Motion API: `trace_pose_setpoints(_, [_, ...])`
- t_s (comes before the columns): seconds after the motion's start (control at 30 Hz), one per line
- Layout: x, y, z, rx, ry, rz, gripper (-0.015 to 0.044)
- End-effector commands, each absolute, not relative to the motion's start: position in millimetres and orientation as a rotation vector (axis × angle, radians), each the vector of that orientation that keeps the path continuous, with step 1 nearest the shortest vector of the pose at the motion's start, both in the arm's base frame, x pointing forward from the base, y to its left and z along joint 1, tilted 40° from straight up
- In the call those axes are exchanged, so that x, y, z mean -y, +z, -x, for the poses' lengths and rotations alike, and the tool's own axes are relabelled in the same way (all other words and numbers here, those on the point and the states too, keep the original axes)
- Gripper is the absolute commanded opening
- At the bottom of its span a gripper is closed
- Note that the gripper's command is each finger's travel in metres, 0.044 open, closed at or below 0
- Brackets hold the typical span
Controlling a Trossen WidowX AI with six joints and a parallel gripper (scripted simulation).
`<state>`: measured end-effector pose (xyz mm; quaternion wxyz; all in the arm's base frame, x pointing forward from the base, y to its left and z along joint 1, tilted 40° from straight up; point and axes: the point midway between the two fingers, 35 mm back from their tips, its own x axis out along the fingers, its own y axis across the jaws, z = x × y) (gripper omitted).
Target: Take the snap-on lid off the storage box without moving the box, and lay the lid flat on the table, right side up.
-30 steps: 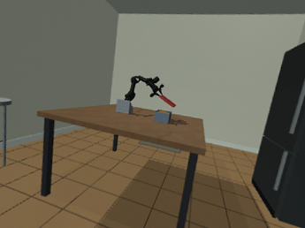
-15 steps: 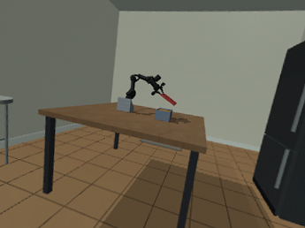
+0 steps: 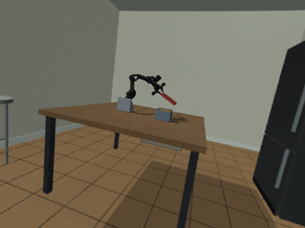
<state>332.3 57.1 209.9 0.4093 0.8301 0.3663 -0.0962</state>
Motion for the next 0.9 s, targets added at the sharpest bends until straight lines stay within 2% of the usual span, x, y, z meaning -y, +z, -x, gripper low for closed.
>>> trace_pose_setpoints(0.0, [-61.0,217.5,-331.5,-0.909,-0.239,-2.093,0.0])
trace_pose_setpoints(0.87, [-99.5,251.4,-320.7,-0.909,-0.237,-2.095,0.0])
